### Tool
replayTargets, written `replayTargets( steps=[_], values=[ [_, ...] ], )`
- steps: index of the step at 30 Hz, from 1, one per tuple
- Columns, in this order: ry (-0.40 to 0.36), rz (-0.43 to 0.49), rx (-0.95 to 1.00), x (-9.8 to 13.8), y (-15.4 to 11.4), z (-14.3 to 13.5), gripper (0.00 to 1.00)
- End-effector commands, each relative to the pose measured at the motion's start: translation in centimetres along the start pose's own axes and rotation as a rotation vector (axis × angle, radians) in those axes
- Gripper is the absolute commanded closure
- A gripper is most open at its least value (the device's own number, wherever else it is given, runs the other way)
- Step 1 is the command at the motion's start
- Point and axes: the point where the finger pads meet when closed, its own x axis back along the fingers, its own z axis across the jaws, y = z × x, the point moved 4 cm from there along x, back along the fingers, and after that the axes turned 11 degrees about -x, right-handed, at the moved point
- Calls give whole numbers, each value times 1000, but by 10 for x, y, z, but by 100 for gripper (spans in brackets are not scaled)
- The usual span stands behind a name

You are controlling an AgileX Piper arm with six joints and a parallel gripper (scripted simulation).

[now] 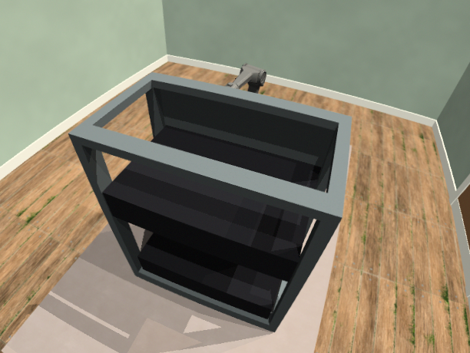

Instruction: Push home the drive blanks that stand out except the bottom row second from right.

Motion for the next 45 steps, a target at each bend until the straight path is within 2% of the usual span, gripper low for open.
replayTargets(
  steps=[1,40,45],
  values=[
    [8,2,-1,-3,-1,3,100],
    [8,2,-1,-8,-1,4,100],
    [8,2,-1,6,-1,4,100]
  ],
)
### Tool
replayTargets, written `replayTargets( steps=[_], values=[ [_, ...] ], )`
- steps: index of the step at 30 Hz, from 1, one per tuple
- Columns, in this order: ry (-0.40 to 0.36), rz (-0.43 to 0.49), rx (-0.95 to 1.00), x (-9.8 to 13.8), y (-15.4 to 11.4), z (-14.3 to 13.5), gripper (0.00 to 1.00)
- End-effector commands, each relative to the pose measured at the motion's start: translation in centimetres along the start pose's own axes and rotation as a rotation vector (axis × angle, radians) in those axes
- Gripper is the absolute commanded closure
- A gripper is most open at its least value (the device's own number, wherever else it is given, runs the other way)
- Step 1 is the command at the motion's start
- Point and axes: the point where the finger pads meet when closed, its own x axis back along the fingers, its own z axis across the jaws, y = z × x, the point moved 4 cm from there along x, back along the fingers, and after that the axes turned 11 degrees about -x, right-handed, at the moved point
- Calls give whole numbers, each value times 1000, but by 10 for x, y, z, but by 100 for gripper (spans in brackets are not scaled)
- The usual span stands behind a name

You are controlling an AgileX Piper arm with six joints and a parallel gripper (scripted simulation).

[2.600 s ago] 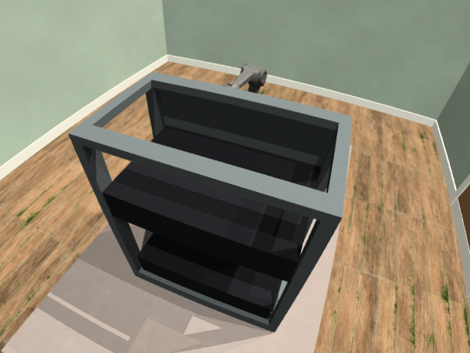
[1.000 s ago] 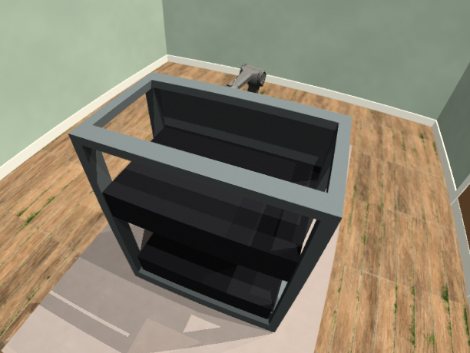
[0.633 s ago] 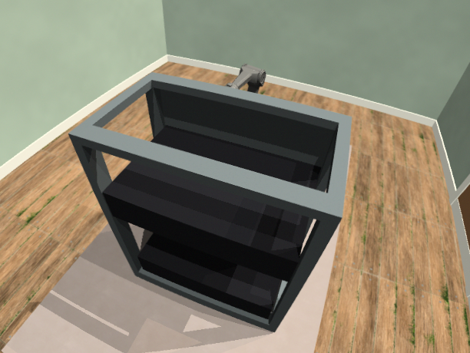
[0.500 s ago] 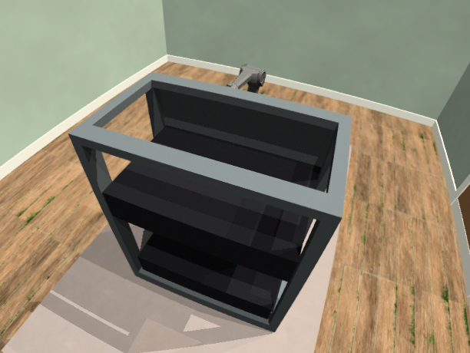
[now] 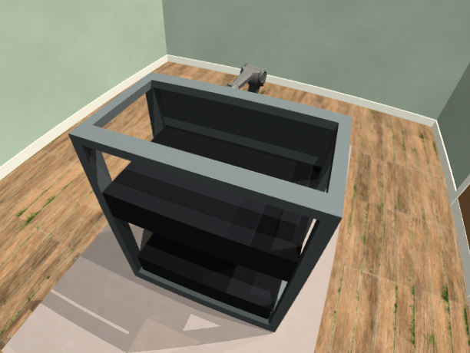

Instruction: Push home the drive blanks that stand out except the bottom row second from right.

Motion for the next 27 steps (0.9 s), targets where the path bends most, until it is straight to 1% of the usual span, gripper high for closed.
replayTargets(
  steps=[1,8,10,15,19,27],
  values=[
    [1,-1,0,10,0,0,100],
    [1,-1,0,66,0,0,100],
    [1,-1,0,66,0,0,100],
    [1,-1,0,91,0,0,100],
    [1,-1,0,99,0,0,100],
    [1,-1,0,99,0,0,100]
  ],
)
